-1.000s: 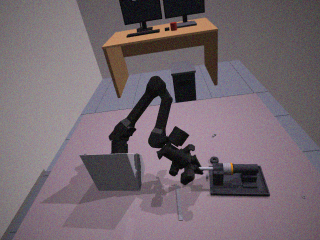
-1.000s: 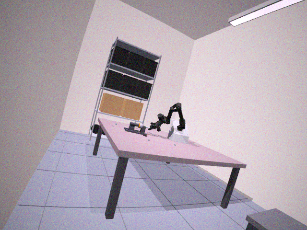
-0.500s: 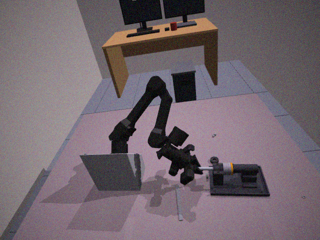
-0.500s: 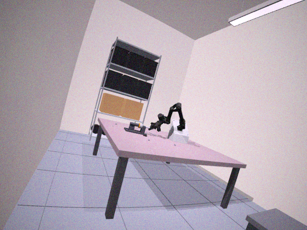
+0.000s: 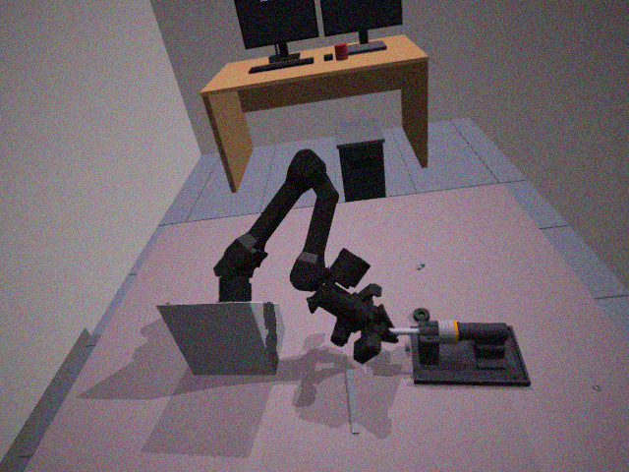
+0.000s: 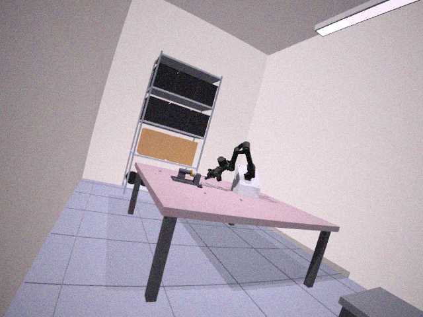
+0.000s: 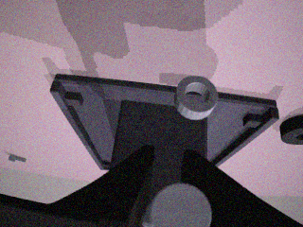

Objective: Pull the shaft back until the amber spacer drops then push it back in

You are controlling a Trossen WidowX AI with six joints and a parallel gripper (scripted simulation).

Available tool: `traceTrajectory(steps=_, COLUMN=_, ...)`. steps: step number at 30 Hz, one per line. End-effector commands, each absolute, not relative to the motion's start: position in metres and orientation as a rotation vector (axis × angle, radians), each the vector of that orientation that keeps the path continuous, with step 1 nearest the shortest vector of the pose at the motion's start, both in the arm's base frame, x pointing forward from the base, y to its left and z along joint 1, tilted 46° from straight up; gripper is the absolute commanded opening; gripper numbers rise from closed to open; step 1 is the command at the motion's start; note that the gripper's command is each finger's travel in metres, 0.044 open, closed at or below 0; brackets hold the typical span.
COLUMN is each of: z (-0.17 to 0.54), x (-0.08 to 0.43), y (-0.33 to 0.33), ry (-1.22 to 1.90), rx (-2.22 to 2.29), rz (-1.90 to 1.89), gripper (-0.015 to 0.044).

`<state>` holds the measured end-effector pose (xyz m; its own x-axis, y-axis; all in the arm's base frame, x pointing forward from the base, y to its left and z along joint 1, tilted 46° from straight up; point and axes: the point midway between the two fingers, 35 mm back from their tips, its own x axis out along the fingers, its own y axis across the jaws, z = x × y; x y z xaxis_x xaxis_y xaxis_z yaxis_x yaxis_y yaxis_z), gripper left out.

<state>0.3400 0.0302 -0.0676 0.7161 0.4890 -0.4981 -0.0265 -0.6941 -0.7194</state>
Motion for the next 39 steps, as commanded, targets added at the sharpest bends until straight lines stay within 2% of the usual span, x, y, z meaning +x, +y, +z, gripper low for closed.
traceTrajectory(steps=1, z=-0.0678, x=0.3380, y=0.0305, ry=-0.351, rx=-2.187, rz=0.905, gripper=0.0000)
traceTrajectory(steps=39, z=-0.0678, x=0.3340, y=0.0306, ry=-0.351, rx=-2.187, rz=0.906, gripper=0.0000)
